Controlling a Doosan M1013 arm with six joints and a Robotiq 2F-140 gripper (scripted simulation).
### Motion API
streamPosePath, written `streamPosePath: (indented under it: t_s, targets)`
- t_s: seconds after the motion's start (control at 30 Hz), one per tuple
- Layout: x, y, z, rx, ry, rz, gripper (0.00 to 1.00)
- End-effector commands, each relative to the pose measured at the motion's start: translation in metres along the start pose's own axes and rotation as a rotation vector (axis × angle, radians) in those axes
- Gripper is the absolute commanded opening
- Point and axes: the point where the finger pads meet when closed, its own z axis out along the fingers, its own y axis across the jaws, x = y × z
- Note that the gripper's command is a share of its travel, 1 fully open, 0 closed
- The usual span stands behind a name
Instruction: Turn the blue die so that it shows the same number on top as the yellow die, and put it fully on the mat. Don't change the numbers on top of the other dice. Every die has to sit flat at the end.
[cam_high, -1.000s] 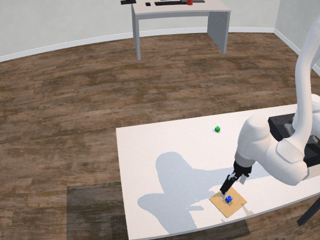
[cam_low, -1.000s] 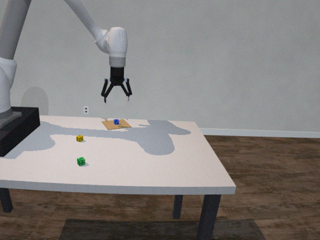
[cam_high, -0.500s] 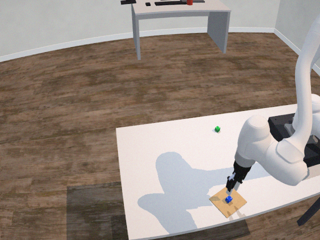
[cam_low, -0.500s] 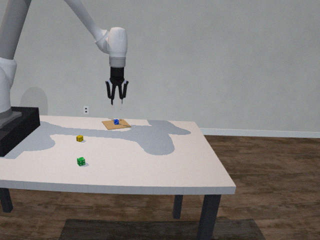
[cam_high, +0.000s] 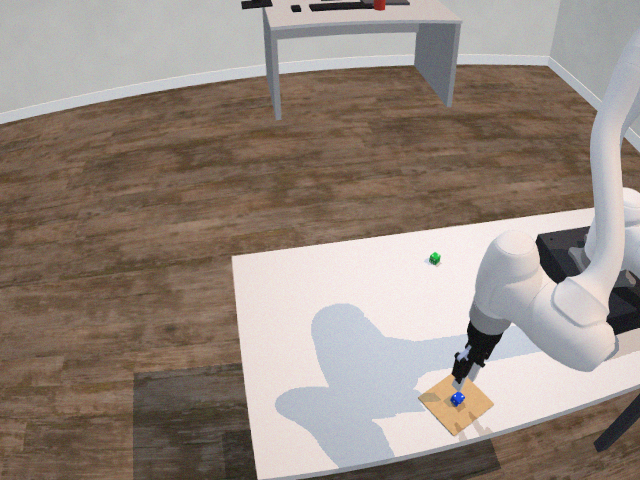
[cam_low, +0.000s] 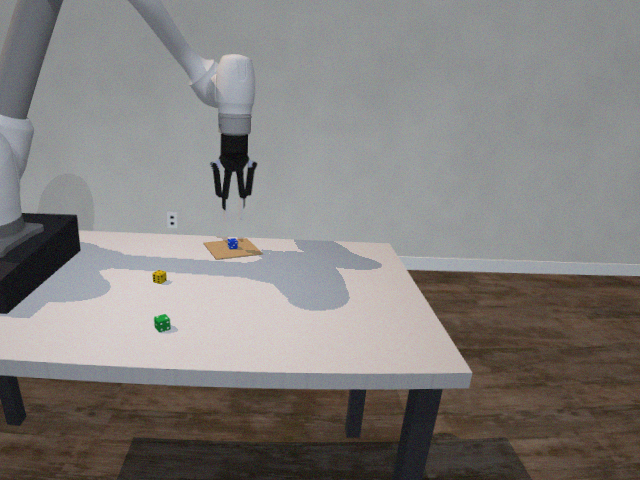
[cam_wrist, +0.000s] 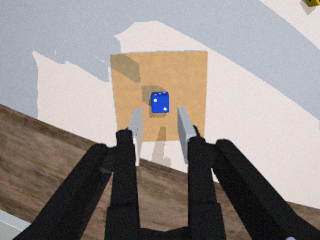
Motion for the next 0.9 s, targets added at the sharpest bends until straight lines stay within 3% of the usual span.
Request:
streamPosePath:
  t_s: [0.0, 0.87]
  targets:
    - [-0.003, 0.001, 0.002, -0.001, -0.004, 0.003, 0.32]
    - [-0.003, 0.001, 0.017, -0.001, -0.004, 0.003, 0.32]
